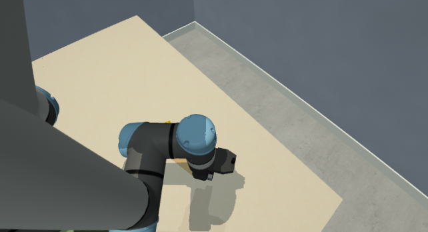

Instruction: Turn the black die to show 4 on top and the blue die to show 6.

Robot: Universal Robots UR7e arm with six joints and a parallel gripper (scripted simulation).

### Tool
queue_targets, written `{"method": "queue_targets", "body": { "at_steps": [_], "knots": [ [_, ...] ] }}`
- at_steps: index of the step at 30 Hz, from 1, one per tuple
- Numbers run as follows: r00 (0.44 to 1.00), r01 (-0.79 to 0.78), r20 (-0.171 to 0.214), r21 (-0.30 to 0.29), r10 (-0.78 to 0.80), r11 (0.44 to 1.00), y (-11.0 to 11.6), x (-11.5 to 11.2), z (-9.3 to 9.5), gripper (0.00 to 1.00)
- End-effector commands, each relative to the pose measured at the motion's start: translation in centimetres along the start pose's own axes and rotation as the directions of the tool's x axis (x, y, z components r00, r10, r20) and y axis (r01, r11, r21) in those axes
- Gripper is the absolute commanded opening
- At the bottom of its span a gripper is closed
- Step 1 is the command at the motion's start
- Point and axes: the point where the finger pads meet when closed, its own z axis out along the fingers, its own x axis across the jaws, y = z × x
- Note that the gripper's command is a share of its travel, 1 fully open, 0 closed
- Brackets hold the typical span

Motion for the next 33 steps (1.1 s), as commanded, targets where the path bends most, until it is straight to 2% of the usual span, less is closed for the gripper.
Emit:
{"method": "queue_targets", "body": {
  "at_steps": [1, 8, 27, 33],
  "knots": [
    [1.000, 0.000, 0.000, 0.001, 0.000, 1.000, 0.0, 0.0, -1.1, 0.49],
    [1.000, 0.000, 0.000, 0.001, 0.000, 1.000, 0.0, 0.0, -1.8, 0.49],
    [1.000, -0.015, 0.000, 0.001, 0.015, 1.000, 0.2, -0.2, -1.8, 0.49],
    [0.996, -0.093, 0.000, 0.001, 0.093, 0.996, 1.5, -1.1, -1.8, 0.49]
  ]
}}
